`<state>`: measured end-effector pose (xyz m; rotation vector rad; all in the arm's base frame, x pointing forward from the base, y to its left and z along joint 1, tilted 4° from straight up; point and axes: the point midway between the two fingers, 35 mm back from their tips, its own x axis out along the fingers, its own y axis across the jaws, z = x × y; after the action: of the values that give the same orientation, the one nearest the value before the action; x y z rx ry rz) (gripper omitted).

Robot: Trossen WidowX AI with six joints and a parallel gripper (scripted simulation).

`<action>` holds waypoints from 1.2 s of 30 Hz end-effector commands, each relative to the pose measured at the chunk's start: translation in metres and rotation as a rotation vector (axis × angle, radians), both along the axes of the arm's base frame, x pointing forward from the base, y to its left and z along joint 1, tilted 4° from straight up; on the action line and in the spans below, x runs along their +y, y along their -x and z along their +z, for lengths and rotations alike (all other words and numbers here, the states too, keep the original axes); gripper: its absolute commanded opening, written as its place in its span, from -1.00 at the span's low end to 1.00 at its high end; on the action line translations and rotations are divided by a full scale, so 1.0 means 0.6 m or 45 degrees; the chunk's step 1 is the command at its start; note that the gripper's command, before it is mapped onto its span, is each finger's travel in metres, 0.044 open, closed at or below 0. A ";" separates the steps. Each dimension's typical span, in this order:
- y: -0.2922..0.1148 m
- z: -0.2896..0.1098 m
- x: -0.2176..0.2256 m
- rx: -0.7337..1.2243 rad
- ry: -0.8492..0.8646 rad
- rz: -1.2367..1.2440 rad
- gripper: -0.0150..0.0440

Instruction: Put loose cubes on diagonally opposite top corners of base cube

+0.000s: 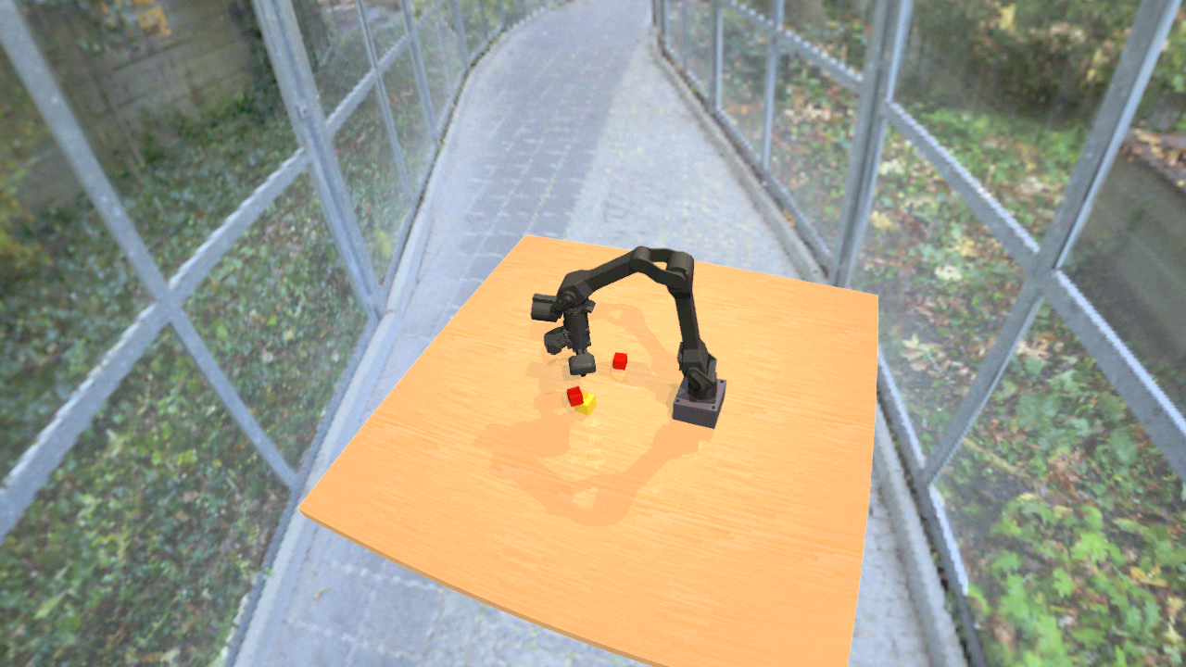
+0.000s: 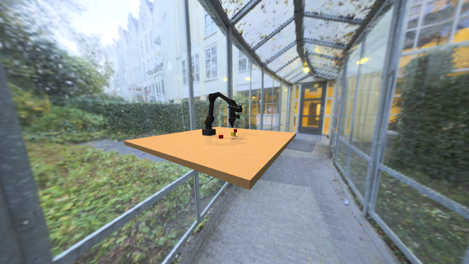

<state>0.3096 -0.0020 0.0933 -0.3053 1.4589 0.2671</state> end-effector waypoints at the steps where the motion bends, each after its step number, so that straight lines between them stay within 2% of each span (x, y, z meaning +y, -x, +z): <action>1: 0.021 0.008 -0.058 0.009 -0.011 -0.136 0.41; 15: 0.111 0.034 -0.205 0.012 -0.032 -0.461 0.41; 21: 0.116 0.033 -0.210 0.012 -0.033 -0.476 0.41; 28: 0.108 -0.059 -0.212 0.012 -0.034 -0.476 0.41; 36: 0.107 -0.081 -0.212 0.012 -0.034 -0.476 0.41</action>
<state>0.2451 -0.1294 0.0554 -0.0066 1.4887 -0.0193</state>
